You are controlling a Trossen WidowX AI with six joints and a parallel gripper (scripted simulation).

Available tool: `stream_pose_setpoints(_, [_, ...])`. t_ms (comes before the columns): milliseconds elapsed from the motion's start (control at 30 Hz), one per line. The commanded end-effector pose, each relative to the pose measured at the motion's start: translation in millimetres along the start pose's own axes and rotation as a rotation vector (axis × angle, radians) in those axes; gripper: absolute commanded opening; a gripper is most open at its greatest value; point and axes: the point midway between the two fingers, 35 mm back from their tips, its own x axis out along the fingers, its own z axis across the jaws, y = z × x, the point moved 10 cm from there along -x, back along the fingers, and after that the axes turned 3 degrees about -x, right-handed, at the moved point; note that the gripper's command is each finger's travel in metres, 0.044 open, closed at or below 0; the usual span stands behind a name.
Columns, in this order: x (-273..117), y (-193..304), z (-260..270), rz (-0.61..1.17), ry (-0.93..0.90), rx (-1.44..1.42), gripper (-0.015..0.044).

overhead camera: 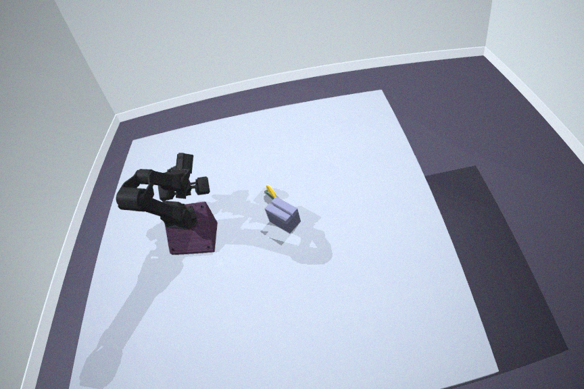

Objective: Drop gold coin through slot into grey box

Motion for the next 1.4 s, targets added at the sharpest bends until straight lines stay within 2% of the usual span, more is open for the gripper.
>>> stream_pose_setpoints(0, [0, -2, -1, 0.002, 0.005, 0.018, 0.0374])
stream_pose_setpoints(267, [-31, -57, -64, 0.046, 0.220, 0.799, 0.0164])
stream_pose_setpoints(633, [-95, -87, -175, 0.010, 0.610, 1.890, 0.0161])
stream_pose_setpoints(933, [-143, -68, -246, -0.124, 0.940, 2.493, 0.0161])
stream_pose_setpoints(1233, [-148, -63, -252, -0.137, 0.965, 2.529, 0.0161])
stream_pose_setpoints(1367, [-125, -43, -260, -0.137, 0.966, 2.529, 0.0161])
